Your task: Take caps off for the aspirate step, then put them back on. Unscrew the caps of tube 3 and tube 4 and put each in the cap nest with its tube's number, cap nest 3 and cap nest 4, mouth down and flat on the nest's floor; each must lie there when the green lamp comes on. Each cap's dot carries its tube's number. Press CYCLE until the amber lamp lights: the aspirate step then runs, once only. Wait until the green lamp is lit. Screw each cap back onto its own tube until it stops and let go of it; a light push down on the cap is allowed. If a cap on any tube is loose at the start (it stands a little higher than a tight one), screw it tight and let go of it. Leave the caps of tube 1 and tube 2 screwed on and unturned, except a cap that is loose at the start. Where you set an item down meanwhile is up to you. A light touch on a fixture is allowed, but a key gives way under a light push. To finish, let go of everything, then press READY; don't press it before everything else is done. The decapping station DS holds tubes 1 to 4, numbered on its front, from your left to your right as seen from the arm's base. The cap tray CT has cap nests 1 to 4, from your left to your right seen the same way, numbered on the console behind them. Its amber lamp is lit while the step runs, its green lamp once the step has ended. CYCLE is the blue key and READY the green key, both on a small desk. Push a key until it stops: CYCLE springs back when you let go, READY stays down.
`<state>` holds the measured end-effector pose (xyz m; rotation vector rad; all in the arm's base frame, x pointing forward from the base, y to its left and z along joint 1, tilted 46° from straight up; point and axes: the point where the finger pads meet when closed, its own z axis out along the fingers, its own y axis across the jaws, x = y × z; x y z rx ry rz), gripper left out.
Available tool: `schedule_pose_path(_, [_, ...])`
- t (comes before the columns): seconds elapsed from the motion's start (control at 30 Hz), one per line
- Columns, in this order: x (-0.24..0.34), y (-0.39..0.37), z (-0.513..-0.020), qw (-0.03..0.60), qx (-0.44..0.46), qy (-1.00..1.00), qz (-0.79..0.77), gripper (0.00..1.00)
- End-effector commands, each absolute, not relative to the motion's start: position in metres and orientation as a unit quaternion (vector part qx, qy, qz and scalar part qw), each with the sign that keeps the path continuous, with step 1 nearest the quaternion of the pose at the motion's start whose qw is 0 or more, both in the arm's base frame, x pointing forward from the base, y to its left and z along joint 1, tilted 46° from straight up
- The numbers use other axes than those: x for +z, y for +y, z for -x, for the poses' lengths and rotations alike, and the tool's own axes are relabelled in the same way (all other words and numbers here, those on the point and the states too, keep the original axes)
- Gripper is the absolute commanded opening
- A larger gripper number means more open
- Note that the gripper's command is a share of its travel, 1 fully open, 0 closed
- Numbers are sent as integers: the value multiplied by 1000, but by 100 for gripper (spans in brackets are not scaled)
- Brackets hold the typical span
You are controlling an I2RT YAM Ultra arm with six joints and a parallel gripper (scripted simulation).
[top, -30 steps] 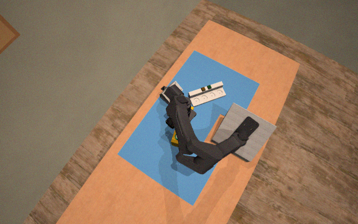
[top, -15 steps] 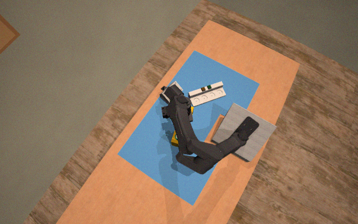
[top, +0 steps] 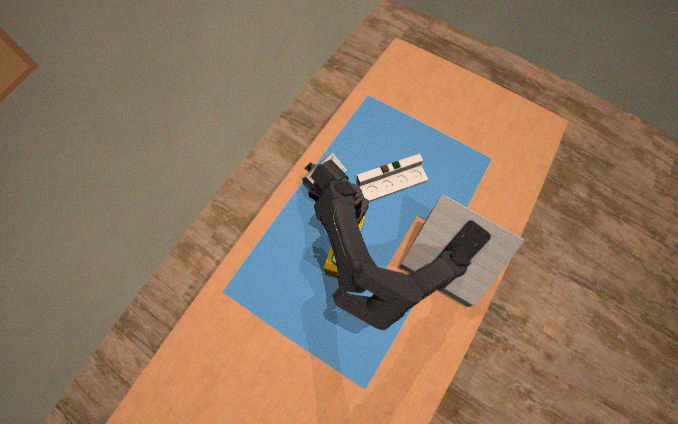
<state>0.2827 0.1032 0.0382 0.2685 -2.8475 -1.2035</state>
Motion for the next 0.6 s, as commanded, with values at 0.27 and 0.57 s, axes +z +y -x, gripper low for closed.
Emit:
schedule_pose_path(0.27, [40,101,-285,130,-365,-901,195,49])
schedule_pose_path(0.57, [40,102,-285,203,-330,-841,377,49])
